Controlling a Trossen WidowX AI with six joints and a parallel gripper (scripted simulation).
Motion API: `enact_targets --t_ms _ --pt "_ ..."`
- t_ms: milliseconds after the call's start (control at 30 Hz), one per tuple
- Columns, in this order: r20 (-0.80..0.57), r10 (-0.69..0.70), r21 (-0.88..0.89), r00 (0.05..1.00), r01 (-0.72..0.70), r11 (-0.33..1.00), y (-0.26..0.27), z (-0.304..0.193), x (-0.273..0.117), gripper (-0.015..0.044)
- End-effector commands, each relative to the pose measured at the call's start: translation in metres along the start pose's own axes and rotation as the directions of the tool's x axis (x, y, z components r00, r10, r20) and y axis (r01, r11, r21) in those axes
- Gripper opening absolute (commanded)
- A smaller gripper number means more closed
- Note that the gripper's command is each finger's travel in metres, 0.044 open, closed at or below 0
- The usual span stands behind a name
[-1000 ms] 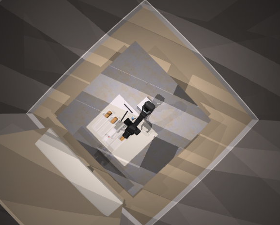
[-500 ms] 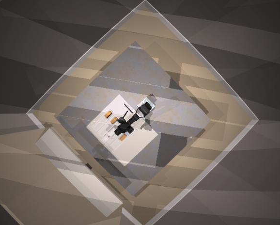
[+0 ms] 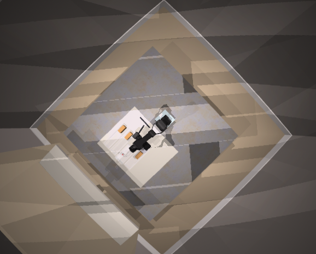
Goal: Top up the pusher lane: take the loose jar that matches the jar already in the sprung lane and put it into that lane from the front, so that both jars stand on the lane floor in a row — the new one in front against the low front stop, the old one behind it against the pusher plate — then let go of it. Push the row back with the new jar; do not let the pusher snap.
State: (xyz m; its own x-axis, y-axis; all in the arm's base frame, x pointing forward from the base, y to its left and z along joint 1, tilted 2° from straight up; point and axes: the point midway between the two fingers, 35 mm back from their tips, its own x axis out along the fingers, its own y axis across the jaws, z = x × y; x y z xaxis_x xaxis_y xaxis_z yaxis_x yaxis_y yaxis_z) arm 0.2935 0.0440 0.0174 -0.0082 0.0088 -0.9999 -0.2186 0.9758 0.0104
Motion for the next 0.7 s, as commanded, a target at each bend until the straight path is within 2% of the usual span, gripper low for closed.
enact_targets --t_ms 0,667 --pt "0.000 -0.003 -0.003 1.000 0.003 1.000 -0.0006 0.0015 0.0010 0.0000" --pt "0.001 -0.003 -0.003 1.000 0.003 1.000 -0.0006 0.0113 0.0010 0.0000"
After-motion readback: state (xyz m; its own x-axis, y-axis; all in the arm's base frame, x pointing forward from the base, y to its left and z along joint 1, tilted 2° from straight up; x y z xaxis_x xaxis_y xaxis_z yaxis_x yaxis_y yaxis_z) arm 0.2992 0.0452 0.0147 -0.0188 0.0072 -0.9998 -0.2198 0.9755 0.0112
